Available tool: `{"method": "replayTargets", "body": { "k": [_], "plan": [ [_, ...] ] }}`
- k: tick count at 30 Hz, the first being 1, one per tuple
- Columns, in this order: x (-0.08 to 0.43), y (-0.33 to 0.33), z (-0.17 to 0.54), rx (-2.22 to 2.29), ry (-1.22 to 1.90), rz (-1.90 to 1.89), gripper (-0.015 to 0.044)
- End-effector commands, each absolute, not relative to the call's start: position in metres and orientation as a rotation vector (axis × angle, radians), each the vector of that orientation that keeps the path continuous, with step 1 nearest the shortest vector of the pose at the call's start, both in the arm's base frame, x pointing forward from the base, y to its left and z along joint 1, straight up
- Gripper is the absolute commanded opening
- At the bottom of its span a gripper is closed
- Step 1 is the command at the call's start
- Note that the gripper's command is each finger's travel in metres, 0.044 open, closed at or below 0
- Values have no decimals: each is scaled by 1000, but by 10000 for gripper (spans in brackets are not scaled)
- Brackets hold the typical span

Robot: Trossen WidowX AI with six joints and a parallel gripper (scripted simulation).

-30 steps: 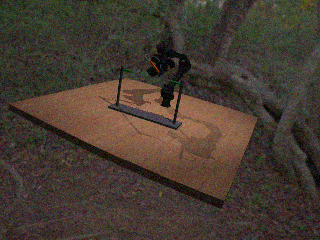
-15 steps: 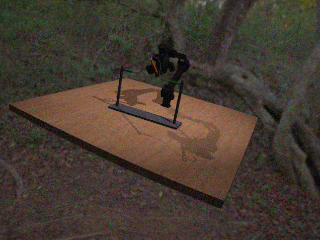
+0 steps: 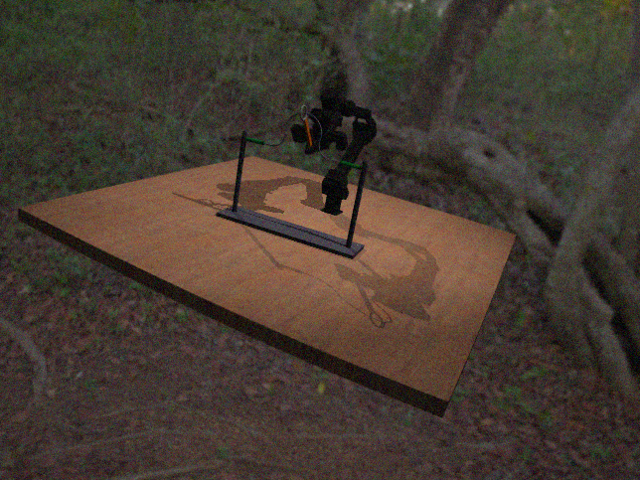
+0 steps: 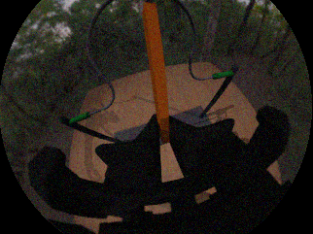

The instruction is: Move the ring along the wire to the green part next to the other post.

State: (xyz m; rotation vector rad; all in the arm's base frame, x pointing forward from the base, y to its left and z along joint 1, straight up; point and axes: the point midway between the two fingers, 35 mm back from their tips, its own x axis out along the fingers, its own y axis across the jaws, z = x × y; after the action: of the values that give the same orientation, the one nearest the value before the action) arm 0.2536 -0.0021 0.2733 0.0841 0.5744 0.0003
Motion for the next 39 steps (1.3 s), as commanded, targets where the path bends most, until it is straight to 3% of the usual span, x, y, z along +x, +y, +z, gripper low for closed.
{"method": "replayTargets", "body": {
  "k": [1, 39],
  "plan": [
    [254, -6, 272, 9, 566, -23, -150],
    [256, -38, 280, -626, 477, -218, -150]
  ]
}}
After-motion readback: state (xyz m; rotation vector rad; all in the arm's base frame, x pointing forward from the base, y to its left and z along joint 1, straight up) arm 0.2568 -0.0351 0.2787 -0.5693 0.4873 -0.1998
